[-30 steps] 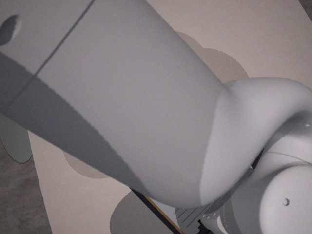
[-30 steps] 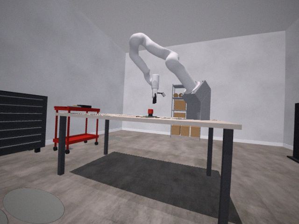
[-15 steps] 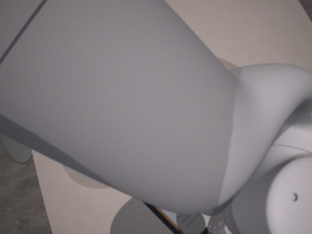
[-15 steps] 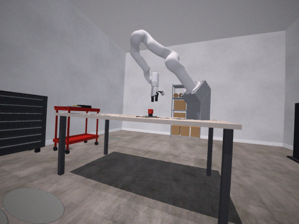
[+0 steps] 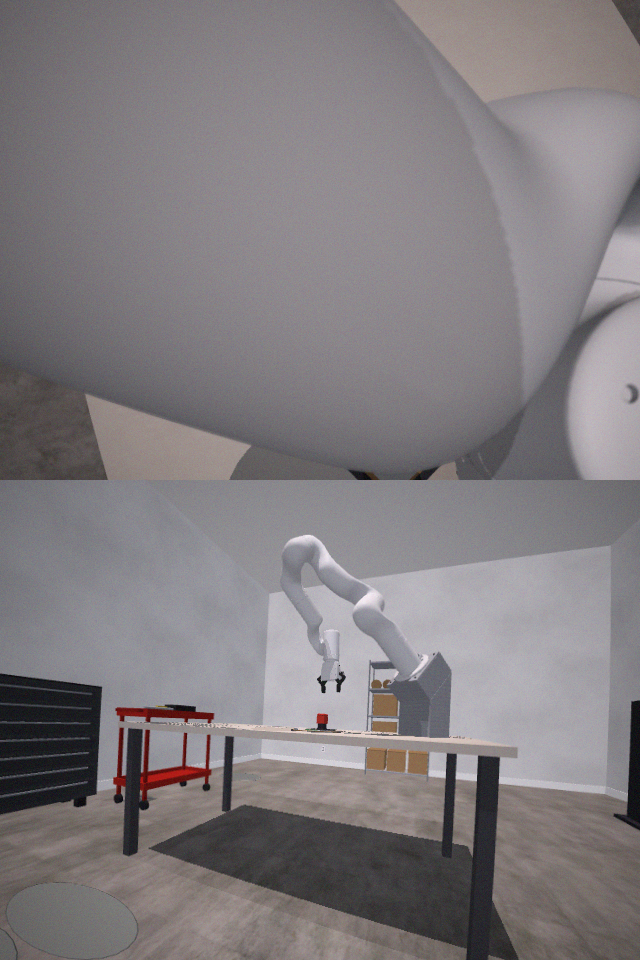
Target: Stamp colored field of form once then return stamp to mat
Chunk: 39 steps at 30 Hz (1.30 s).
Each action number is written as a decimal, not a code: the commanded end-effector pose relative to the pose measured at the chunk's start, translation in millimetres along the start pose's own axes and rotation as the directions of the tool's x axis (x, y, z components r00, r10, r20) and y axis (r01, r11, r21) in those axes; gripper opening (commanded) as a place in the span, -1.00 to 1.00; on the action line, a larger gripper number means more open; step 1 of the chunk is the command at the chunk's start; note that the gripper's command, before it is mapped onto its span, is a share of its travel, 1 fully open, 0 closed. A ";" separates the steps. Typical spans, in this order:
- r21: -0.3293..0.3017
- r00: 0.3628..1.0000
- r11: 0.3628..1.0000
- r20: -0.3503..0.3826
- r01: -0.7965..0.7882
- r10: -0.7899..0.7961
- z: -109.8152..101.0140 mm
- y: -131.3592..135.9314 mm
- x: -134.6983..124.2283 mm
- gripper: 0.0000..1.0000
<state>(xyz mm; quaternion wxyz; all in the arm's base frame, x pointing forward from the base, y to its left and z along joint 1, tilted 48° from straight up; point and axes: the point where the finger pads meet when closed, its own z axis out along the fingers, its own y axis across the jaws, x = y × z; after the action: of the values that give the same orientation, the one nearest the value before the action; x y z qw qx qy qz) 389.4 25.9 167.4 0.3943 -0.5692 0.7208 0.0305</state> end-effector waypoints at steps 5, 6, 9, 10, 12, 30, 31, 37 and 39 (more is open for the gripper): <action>0.034 0.976 0.976 0.004 0.216 -0.216 1.7 -10.6 13.2 0.85; 0.034 0.976 0.976 0.004 0.216 -0.216 1.7 -10.6 13.2 0.85; 0.034 0.976 0.976 0.004 0.216 -0.216 4.6 -20.5 25.9 0.85; 0.034 0.976 0.976 0.004 0.216 -0.216 6.4 -27.0 34.1 0.85; 0.034 0.976 0.976 0.004 0.216 -0.216 10.9 -42.8 54.2 0.85; 0.034 0.976 0.976 0.004 0.216 -0.216 41.7 -155.9 199.3 0.85; 0.034 0.976 0.976 0.004 0.216 -0.216 44.1 -162.2 207.0 0.85; 0.034 0.976 0.976 0.004 0.216 -0.216 47.6 -171.3 218.1 0.85; 0.034 0.976 0.976 0.004 0.216 -0.216 47.6 -171.3 218.1 0.85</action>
<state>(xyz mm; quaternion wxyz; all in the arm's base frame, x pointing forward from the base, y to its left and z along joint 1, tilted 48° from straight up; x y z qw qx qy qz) 541.2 -177.7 77.1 0.4066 -0.6368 0.6546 -0.0267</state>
